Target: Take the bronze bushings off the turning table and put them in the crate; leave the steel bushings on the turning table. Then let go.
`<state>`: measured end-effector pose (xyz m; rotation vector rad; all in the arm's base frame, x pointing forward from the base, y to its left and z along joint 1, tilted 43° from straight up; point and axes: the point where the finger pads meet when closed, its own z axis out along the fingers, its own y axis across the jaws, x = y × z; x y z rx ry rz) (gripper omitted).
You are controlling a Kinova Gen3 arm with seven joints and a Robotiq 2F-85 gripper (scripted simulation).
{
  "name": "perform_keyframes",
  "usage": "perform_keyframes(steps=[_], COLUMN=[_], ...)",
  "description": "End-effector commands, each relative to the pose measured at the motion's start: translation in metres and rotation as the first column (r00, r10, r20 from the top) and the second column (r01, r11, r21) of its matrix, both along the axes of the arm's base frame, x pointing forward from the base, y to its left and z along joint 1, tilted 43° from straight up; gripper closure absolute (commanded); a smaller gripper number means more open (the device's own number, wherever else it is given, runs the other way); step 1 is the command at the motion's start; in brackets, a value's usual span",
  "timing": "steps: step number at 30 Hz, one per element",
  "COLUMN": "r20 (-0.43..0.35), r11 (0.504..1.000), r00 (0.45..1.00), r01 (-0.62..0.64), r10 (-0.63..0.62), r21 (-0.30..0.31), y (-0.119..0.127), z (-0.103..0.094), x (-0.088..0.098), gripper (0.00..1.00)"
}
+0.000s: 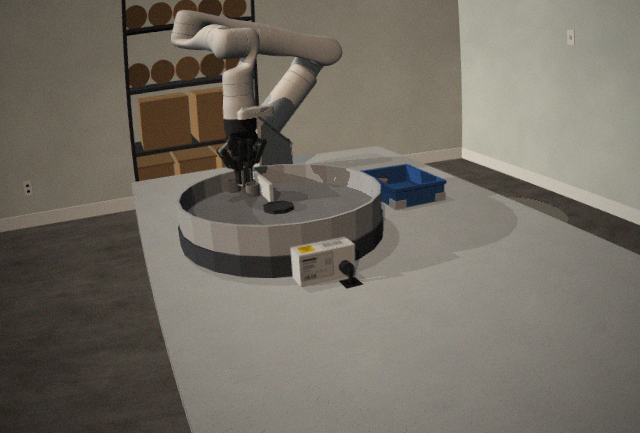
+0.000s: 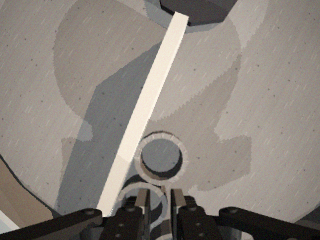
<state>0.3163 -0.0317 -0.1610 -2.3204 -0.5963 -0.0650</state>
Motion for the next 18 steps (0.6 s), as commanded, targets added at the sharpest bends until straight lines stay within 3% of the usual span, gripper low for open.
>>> perform_keyframes(steps=[1, 15, 16, 18], r20=[0.0, 0.0, 0.0, 0.0], r11=[1.0, 1.0, 1.0, 1.0], r00=[1.0, 1.0, 1.0, 1.0], r01=[0.0, 0.0, 0.0, 0.0], r10=[0.0, 0.0, 0.0, 0.0], r21=[0.0, 0.0, 0.0, 0.0], y=[0.0014, 0.0031, 0.003, 0.003], z=[-0.0016, -0.0034, -0.0034, -0.0034], x=[-0.0002, -0.0005, -0.0005, -0.0005], gripper=[0.86, 0.86, 1.0, 1.0])
